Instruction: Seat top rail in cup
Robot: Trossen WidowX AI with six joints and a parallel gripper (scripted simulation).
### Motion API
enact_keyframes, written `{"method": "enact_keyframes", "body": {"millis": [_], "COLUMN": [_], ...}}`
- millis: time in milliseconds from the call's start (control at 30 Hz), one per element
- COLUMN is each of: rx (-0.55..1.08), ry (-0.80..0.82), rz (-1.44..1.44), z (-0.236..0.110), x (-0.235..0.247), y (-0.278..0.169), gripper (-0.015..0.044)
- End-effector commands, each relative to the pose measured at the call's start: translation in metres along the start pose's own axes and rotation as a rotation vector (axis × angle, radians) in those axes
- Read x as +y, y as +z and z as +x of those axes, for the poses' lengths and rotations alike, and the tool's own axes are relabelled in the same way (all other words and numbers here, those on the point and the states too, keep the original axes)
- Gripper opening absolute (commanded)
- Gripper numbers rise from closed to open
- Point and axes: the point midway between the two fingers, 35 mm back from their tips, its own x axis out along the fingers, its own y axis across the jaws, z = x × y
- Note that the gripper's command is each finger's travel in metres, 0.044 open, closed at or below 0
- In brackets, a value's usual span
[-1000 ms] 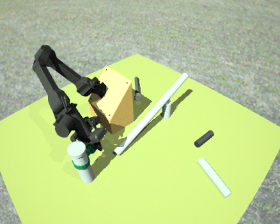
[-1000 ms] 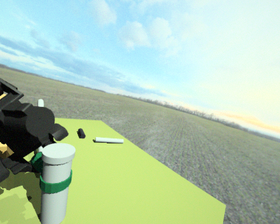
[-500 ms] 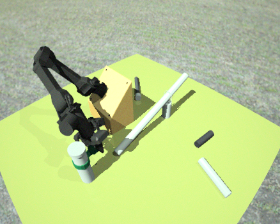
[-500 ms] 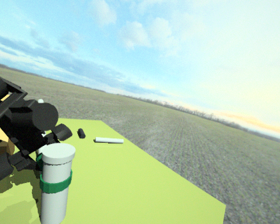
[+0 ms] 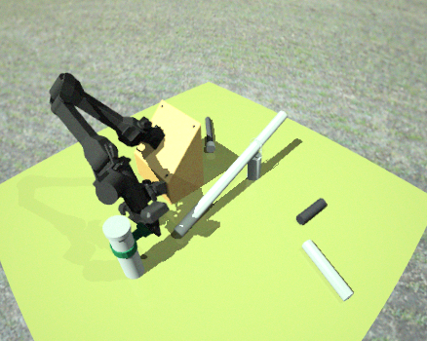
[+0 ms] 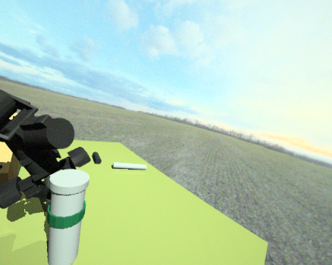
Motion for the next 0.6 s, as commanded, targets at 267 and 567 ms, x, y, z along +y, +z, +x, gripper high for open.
{"method": "enact_keyframes", "body": {"millis": [267,567], "rx": [0.022,0.009], "ry": [0.001,0.001], "rz": [0.040,0.017], "z": [0.0027,0.0015], "x": [-0.0035,-0.0015], "y": [0.0004,0.0004], "gripper": [0.0000,0.0000]}}
